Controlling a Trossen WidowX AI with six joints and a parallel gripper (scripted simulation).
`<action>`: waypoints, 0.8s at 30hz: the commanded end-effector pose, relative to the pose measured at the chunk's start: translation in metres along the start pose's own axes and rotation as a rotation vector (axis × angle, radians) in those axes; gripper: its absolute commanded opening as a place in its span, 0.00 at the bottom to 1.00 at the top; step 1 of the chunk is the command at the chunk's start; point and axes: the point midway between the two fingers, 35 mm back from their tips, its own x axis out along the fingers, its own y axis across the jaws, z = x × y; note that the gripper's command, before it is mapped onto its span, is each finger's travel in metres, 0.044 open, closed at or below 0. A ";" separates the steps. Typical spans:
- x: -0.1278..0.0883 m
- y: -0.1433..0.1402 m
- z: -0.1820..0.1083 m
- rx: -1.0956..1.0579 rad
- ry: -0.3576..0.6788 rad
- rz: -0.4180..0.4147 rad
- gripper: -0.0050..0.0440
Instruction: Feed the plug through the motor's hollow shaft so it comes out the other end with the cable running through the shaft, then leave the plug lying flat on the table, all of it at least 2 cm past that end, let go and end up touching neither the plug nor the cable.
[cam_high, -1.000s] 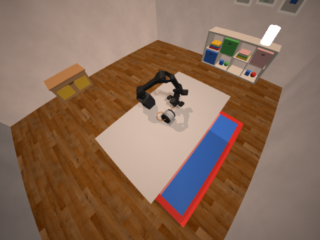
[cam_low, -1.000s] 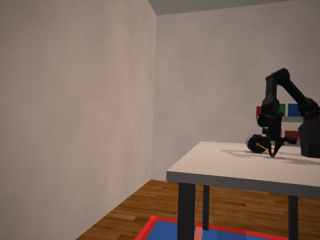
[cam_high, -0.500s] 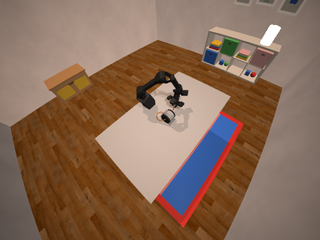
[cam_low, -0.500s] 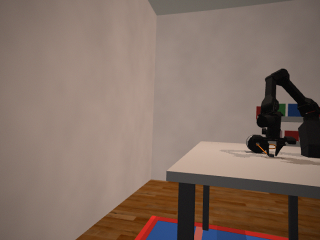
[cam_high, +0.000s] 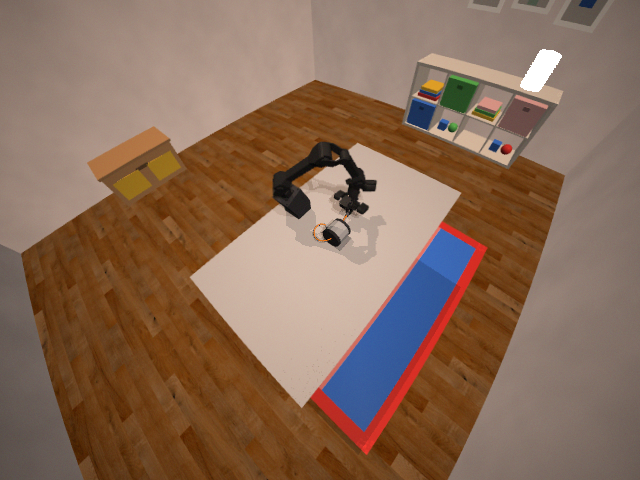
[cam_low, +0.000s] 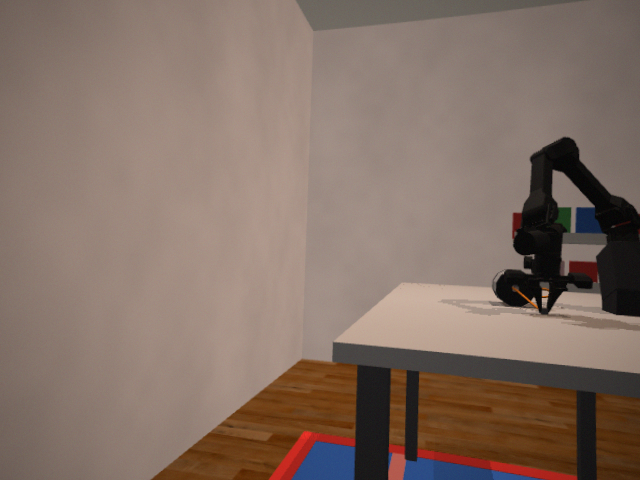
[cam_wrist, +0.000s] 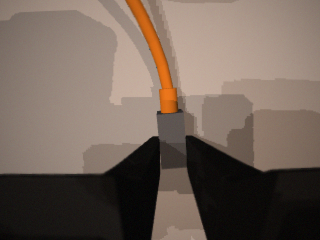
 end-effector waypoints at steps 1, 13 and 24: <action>0.000 0.000 0.000 0.000 0.000 0.000 0.21; -0.003 -0.023 -0.018 -0.002 0.000 -0.001 0.10; -0.004 -0.031 -0.024 -0.002 -0.001 -0.001 0.10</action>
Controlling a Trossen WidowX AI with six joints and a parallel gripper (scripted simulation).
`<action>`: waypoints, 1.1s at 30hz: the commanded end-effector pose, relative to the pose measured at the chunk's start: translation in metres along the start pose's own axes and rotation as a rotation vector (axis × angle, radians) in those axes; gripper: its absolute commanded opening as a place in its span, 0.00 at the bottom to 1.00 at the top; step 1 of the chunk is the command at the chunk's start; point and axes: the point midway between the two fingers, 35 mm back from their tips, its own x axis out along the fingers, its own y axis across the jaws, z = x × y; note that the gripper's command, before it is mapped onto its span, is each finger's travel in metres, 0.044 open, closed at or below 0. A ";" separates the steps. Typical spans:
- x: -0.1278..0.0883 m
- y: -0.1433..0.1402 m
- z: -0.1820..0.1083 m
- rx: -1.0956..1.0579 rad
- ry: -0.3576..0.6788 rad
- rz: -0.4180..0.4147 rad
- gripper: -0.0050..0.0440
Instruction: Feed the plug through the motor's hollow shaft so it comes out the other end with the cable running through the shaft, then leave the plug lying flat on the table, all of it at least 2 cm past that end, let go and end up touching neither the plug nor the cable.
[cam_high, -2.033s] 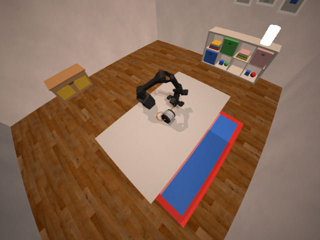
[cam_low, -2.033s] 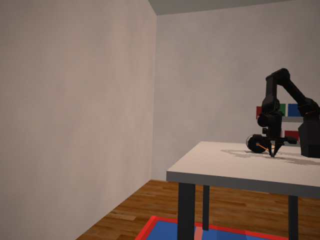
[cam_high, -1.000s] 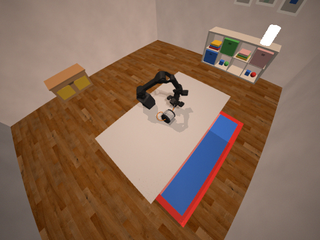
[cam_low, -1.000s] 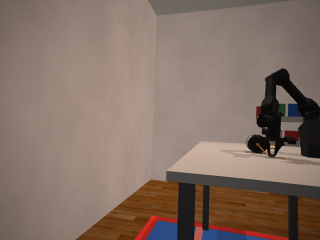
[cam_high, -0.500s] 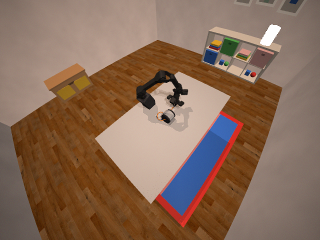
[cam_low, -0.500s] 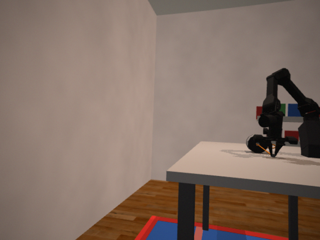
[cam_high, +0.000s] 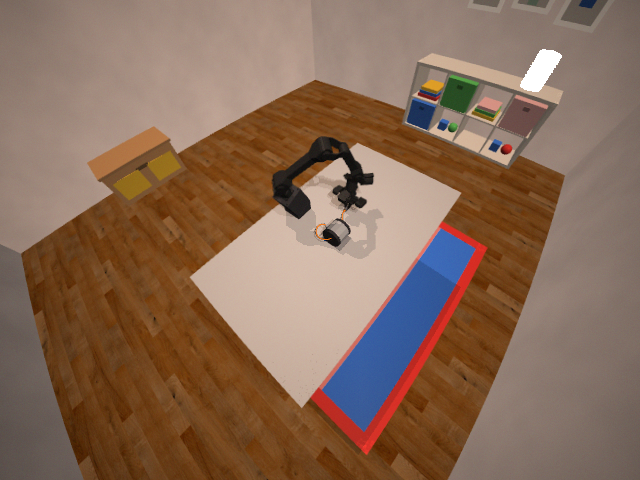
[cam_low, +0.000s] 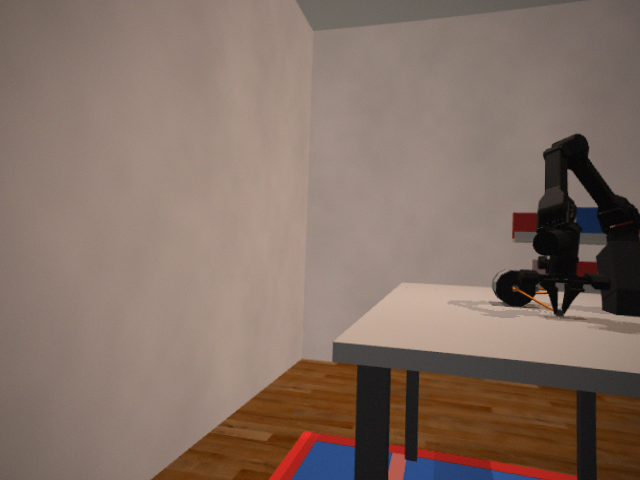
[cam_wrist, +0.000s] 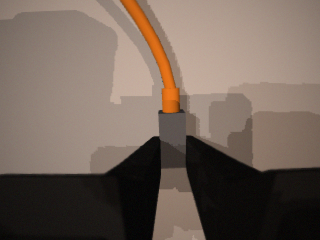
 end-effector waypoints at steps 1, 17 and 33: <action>0.000 0.000 0.000 0.000 0.000 0.000 0.10; 0.000 0.001 0.001 0.002 -0.002 -0.009 0.10; 0.000 0.005 0.004 0.002 -0.001 -0.009 0.10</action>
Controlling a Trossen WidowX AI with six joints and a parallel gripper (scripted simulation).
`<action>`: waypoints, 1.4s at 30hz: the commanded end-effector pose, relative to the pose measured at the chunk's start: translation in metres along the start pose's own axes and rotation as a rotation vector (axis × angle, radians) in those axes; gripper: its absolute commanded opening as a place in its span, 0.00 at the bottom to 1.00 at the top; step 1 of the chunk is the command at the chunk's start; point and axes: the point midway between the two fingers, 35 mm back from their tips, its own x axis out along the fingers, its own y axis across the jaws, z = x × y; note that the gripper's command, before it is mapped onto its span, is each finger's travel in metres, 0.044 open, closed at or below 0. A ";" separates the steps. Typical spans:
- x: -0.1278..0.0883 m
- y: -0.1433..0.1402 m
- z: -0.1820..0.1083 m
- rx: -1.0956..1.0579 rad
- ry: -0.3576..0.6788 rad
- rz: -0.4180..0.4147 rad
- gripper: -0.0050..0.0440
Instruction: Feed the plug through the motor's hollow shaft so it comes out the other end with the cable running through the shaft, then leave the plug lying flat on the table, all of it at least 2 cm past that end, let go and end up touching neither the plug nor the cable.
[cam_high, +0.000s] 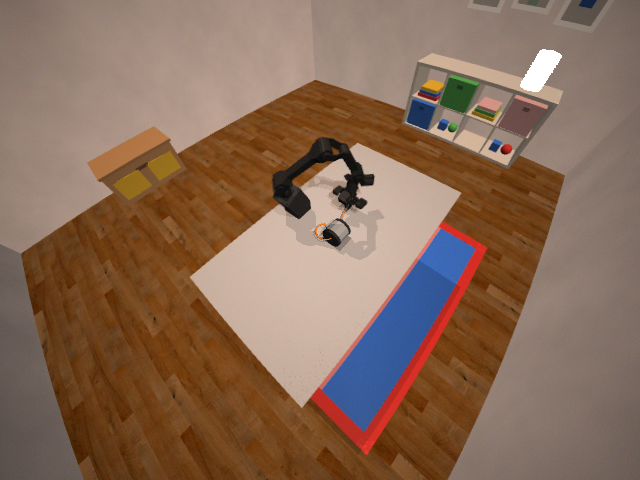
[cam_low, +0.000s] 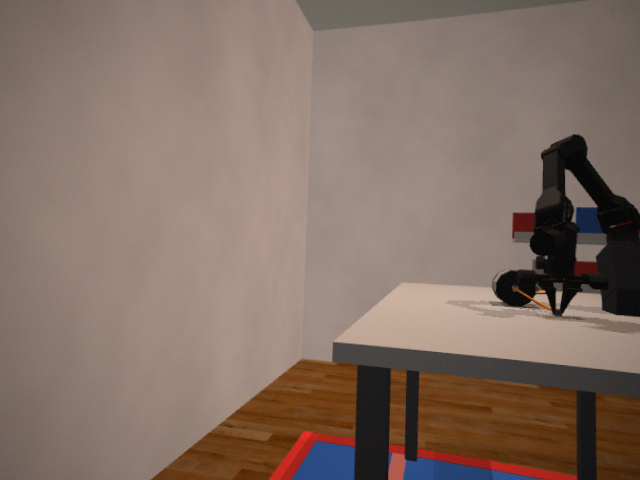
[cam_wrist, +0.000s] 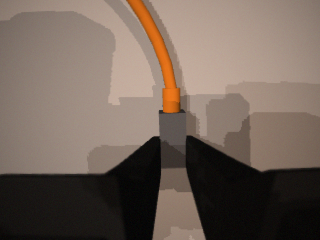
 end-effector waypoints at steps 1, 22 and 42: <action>0.000 0.002 0.001 -0.003 0.000 0.002 0.10; 0.001 0.007 0.004 -0.003 0.001 0.002 0.10; 0.001 0.005 0.004 -0.003 -0.001 0.002 0.10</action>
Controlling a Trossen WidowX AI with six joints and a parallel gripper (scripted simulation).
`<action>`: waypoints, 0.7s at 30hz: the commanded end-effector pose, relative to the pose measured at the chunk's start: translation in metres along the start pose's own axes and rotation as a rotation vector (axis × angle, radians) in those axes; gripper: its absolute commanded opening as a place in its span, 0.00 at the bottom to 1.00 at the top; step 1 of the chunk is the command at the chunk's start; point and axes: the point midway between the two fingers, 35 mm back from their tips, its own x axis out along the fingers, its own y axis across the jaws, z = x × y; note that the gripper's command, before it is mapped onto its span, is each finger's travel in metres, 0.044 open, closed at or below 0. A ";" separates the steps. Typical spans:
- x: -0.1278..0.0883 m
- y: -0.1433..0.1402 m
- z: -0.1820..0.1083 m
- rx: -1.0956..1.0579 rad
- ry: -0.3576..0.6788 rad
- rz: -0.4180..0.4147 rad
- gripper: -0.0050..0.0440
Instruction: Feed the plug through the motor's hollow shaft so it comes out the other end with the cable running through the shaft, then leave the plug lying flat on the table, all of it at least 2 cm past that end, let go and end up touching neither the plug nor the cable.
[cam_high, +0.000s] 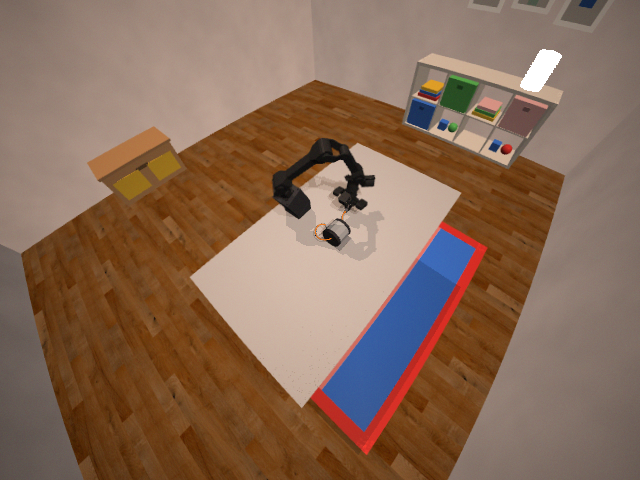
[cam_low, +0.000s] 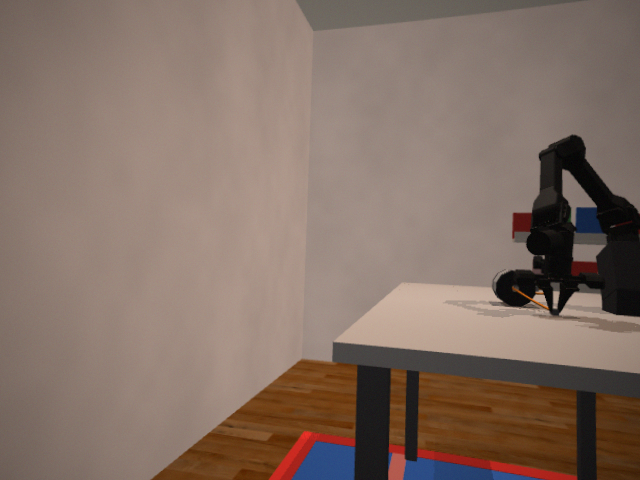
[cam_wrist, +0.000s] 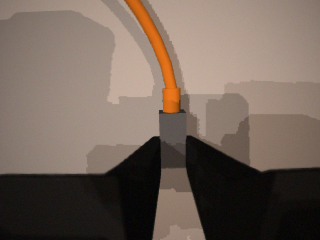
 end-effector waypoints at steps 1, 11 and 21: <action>0.001 0.000 0.000 0.002 -0.001 0.004 0.10; 0.002 0.000 -0.001 0.001 0.001 0.001 0.10; 0.002 0.000 -0.001 0.001 0.001 0.001 0.25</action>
